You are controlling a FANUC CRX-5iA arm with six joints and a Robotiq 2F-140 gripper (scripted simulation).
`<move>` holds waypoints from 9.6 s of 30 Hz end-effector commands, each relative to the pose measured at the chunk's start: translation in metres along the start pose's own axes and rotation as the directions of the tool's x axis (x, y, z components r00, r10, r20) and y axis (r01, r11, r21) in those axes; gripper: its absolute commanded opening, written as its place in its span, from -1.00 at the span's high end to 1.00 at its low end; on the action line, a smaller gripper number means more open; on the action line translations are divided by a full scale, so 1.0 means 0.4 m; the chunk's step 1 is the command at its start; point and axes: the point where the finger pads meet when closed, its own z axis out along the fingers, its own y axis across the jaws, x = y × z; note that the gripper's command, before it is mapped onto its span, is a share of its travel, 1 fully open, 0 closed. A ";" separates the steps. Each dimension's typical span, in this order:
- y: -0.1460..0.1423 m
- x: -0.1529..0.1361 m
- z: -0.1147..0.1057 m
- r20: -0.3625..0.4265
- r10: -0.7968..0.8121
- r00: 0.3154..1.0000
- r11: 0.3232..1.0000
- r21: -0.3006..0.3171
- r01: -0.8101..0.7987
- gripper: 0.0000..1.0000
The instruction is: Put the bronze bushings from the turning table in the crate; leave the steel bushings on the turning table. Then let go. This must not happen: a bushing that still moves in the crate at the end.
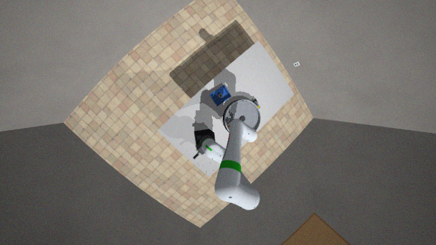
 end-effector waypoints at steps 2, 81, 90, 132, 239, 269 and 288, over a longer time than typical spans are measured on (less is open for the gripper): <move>-0.001 0.000 0.005 0.000 0.000 1.000 1.000 0.000 0.000 0.81; -0.001 0.000 0.036 0.000 0.000 1.000 1.000 0.000 0.000 0.81; -0.001 0.000 0.036 0.000 0.000 1.000 1.000 0.000 0.000 1.00; -0.001 0.000 0.036 0.000 0.000 1.000 1.000 0.000 0.000 1.00; -0.157 -0.652 -0.148 0.000 0.000 1.000 1.000 0.000 0.000 1.00; -0.207 -0.847 -0.146 0.000 0.000 1.000 1.000 0.000 0.000 1.00; -0.207 -0.847 -0.146 0.000 0.000 1.000 1.000 0.000 0.000 1.00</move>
